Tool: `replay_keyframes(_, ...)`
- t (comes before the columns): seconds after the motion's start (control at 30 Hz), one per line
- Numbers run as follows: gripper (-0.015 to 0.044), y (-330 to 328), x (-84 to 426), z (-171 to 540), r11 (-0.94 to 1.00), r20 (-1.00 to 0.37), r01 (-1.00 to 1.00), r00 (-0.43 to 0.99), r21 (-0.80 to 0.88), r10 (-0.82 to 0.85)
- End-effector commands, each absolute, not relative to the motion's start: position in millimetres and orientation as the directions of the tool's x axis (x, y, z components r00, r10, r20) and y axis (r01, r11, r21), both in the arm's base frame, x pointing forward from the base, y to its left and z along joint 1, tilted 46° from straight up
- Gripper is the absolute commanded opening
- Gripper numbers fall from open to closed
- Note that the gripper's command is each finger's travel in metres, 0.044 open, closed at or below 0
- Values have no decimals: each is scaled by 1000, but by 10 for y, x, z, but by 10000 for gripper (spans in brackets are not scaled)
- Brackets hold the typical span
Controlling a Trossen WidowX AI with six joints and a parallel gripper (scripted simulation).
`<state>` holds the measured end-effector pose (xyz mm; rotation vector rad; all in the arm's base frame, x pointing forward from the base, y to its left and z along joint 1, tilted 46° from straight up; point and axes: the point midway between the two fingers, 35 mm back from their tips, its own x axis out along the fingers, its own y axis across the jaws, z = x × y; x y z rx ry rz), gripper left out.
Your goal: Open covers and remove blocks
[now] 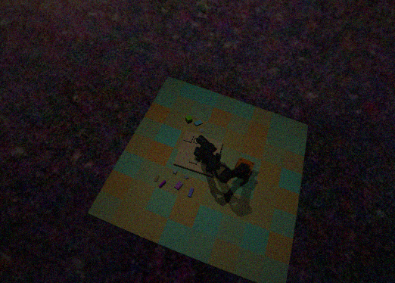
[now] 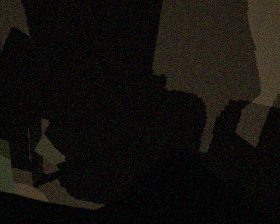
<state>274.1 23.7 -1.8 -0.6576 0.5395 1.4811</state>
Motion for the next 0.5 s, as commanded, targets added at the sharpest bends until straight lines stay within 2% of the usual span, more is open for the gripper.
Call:
replay_keyframes(0.0,0,225,2686,-32,-28,-697,-997,31,-73,717)
replay_keyframes(0.47,0,189,2551,-76,-28,-697,-997,30,-72,716)
